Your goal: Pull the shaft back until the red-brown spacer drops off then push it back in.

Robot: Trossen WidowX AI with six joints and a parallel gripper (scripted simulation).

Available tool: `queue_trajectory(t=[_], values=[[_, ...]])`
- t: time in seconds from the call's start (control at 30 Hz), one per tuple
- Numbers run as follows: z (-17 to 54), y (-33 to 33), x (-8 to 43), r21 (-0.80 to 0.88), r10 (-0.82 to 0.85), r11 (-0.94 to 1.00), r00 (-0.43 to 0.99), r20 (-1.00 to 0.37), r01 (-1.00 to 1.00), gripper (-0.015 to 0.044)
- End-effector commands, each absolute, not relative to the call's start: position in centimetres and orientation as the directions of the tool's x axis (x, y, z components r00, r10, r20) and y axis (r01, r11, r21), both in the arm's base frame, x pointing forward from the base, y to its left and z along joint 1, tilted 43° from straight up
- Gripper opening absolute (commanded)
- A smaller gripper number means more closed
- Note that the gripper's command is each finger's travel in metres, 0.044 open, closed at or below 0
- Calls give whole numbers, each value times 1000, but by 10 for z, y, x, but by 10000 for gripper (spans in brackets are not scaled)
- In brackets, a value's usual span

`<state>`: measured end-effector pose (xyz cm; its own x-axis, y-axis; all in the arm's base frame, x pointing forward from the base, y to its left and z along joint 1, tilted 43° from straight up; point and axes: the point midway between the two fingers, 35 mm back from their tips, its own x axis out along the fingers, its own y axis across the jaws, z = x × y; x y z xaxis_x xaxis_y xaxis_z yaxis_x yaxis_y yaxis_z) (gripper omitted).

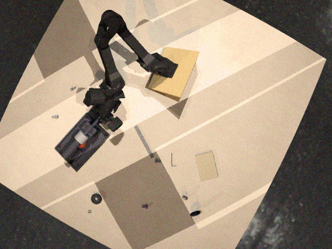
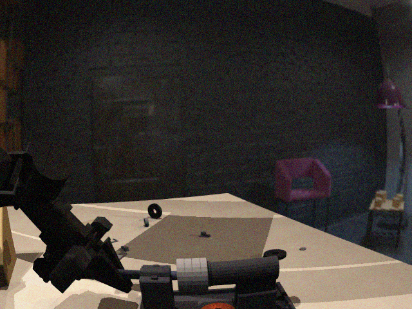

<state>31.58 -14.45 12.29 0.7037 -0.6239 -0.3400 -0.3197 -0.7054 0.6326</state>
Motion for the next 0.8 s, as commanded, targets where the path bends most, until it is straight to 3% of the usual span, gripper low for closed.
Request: queue_trajectory(t=[0.0,0.77], values=[[125,-145,319,630,-622,-706,707,-337,-321,0],[127,-146,326,630,-622,-706,707,-336,-322,0]])
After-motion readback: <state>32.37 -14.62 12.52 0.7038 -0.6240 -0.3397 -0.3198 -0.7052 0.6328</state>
